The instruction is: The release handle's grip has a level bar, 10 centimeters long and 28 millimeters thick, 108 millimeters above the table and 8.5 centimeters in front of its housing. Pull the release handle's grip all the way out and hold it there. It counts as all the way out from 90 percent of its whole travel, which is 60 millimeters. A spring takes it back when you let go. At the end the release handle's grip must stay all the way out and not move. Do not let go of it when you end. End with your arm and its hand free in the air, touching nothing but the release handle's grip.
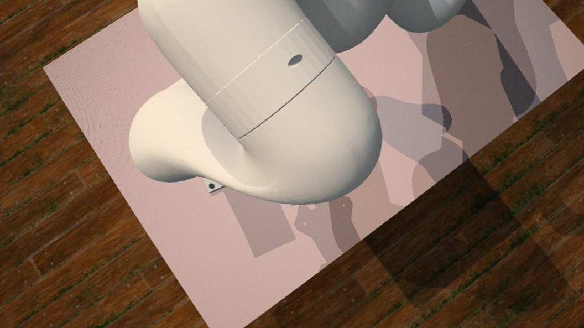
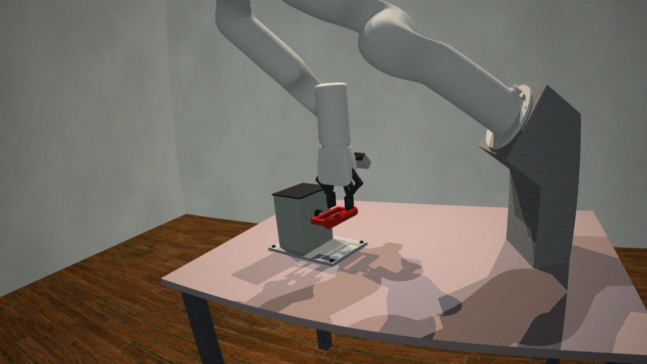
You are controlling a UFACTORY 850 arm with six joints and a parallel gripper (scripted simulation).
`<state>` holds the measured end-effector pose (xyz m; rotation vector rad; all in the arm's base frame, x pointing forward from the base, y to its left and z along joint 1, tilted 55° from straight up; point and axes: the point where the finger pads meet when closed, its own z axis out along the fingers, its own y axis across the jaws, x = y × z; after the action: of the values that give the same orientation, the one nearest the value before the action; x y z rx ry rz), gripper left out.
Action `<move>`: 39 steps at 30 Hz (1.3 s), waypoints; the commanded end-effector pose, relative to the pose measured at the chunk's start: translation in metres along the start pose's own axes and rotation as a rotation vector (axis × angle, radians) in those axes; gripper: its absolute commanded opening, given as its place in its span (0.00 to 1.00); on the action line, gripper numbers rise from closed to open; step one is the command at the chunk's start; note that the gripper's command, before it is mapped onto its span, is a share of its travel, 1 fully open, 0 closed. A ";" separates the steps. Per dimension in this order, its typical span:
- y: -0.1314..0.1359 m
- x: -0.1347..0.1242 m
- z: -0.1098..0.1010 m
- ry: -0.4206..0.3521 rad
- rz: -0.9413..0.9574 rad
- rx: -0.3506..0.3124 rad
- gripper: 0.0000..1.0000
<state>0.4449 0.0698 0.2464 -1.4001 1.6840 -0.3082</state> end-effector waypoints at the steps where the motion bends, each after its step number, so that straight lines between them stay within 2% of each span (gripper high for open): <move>1: 0.000 0.000 0.001 0.000 0.000 0.000 0.56; 39: 0.000 0.000 0.007 0.000 0.000 0.000 0.56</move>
<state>0.4491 0.0717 0.2432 -1.4000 1.6840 -0.3082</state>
